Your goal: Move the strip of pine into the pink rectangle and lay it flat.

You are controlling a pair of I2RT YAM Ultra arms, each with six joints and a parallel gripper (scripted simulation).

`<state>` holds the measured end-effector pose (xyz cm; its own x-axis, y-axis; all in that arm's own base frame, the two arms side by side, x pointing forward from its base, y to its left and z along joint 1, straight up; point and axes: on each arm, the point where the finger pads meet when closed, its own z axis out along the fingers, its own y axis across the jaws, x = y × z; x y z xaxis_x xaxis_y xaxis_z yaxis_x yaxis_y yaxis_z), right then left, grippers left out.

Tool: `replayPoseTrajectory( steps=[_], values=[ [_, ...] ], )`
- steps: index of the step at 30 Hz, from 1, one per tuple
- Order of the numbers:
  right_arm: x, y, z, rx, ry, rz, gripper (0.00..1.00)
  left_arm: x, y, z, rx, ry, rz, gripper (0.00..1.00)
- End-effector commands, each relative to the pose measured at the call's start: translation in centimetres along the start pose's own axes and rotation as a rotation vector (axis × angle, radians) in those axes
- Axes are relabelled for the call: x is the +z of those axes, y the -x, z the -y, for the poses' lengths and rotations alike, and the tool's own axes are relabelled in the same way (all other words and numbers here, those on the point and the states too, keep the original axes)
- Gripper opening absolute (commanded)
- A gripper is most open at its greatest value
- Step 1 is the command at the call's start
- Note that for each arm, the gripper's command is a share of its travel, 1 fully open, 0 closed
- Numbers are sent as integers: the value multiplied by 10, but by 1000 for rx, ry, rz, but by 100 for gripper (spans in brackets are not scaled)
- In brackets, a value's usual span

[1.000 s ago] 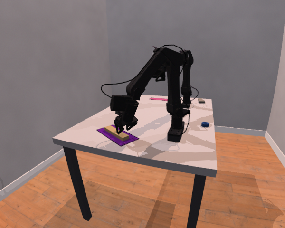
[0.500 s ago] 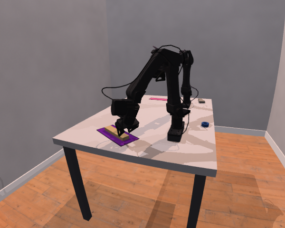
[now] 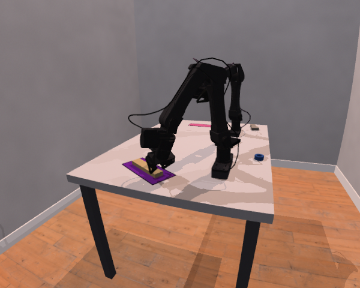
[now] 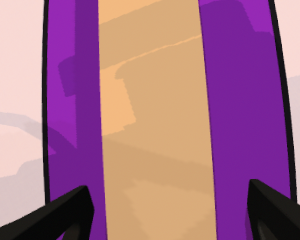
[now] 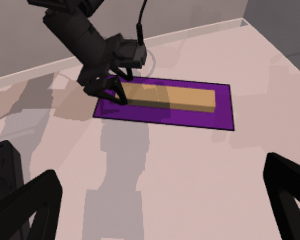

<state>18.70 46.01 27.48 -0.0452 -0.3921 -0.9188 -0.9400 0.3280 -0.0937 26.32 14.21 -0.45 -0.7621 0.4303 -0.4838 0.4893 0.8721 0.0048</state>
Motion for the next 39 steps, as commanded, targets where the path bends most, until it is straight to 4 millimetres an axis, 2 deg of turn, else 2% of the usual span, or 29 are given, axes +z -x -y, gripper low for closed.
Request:
replayPoseTrajectory(
  steps=[1,8,19,20,25,26,28,29,34,37,39],
  values=[
    [-10,18,4,6,-16,55,100,7,3,1,-5,-3,21,68],
    [-10,18,4,6,-16,55,100,18,4,1,-5,-3,21,68],
    [-10,18,4,6,-16,55,100,17,3,2,-7,-8,19,68],
    [-10,18,4,6,-16,55,100,17,3,2,-7,-8,19,61],
    [-10,18,4,6,-16,55,100,17,3,2,-7,-8,19,56],
    [-10,18,4,6,-16,55,100,17,3,2,-7,-8,19,52],
    [-10,18,4,6,-16,55,100,15,3,-3,-3,-3,19,52],
    [-10,18,4,6,-16,55,100,15,3,-3,-4,-3,19,48],
    [-10,18,4,6,-16,55,100,15,3,-3,-4,-3,19,46],
    [-10,18,4,6,-16,55,100,15,3,-3,-4,-3,19,39],
    [-10,18,4,6,-16,55,100,13,4,-6,-3,-3,28,39]
  ],
)
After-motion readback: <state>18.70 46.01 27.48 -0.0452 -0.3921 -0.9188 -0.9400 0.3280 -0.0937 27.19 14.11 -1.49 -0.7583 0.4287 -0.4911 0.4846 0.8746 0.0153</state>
